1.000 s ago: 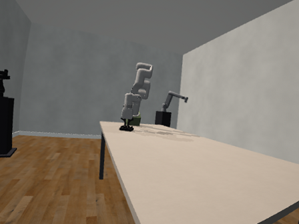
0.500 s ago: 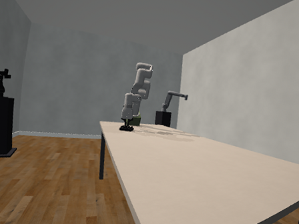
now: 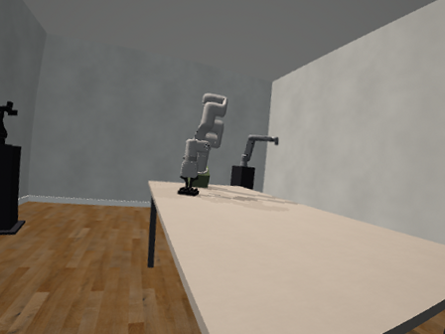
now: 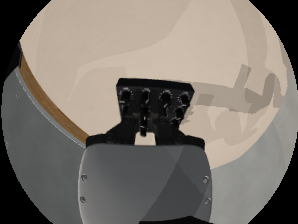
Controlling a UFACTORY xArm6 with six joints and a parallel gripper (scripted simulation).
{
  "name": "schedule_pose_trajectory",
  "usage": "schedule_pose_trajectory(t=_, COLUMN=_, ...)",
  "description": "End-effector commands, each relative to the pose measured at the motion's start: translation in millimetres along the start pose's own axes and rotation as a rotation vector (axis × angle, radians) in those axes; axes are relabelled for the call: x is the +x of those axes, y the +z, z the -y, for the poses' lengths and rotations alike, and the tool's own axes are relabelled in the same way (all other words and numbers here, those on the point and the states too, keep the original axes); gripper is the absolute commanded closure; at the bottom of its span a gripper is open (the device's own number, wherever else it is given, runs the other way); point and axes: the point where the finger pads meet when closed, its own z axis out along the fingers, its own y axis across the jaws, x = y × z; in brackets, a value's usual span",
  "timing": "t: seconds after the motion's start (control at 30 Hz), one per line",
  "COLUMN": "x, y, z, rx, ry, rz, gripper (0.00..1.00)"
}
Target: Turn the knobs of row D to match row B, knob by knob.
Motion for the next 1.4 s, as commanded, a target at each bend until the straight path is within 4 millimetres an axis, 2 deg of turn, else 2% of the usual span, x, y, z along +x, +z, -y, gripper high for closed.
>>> schedule_pose_trajectory(t=0.0, x=-0.9, y=-0.4, z=0.0, rx=0.0, ry=0.0, rz=0.002, gripper=0.92)
schedule_pose_trajectory(t=0.8, x=-0.9, y=-0.4, z=0.0, rx=0.0, ry=0.012, rz=0.002, gripper=0.92)
schedule_pose_trajectory(t=1.37, x=-0.9, y=-0.4, z=0.0, rx=0.0, ry=0.132, rz=0.002, gripper=0.92)
